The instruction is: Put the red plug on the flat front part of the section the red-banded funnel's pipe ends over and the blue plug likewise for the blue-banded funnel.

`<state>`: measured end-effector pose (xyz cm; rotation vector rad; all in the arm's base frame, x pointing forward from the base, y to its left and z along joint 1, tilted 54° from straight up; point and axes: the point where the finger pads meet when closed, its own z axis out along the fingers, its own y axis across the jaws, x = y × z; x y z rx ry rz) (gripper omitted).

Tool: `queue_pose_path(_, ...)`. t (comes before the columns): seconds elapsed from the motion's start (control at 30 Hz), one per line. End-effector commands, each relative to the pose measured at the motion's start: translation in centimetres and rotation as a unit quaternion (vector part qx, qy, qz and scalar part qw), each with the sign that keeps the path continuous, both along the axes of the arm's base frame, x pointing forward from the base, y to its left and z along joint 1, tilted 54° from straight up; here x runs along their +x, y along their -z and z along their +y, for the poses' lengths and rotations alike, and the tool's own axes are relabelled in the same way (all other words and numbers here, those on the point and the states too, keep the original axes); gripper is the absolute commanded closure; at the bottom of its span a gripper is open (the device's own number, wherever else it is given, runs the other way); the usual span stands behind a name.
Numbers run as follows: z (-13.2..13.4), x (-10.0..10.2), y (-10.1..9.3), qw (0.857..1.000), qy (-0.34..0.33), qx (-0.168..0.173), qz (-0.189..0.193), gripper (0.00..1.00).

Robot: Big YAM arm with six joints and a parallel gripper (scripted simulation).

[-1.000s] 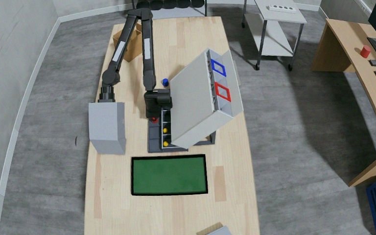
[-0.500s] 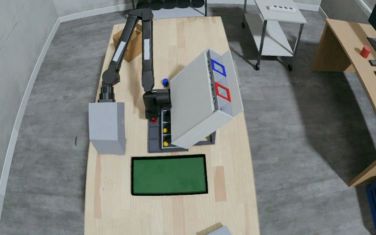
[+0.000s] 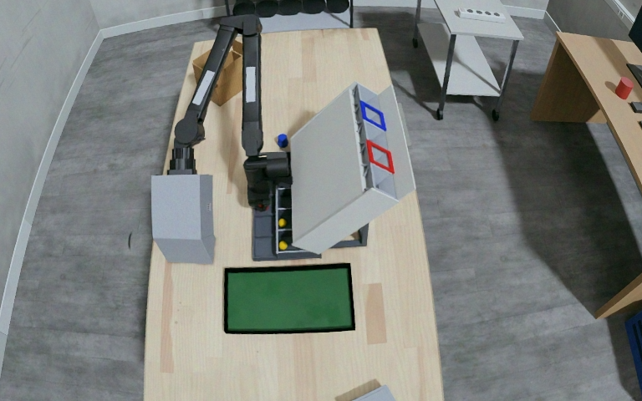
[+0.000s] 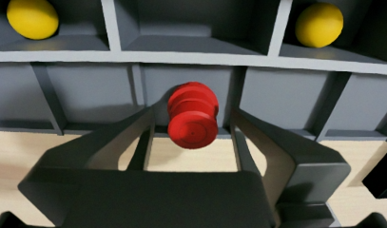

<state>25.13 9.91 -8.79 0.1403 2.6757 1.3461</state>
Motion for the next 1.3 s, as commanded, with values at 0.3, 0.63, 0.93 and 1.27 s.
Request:
queue_pose_path(0.3, -0.2, 0.4, -0.1, 1.000, 0.003, -0.001, -0.006, 0.41)
queue_pose_path(0.63, -0.2, 0.4, -0.1, 1.000, 0.003, -0.001, -0.006, 0.41)
queue_pose_path(0.93, -5.6, -0.7, -4.1, 1.000, 0.003, -0.001, -0.006, 0.41)
queue_pose_path(1.27, -10.3, -1.7, -7.6, 1.000, 0.003, -0.001, -0.005, 0.41)
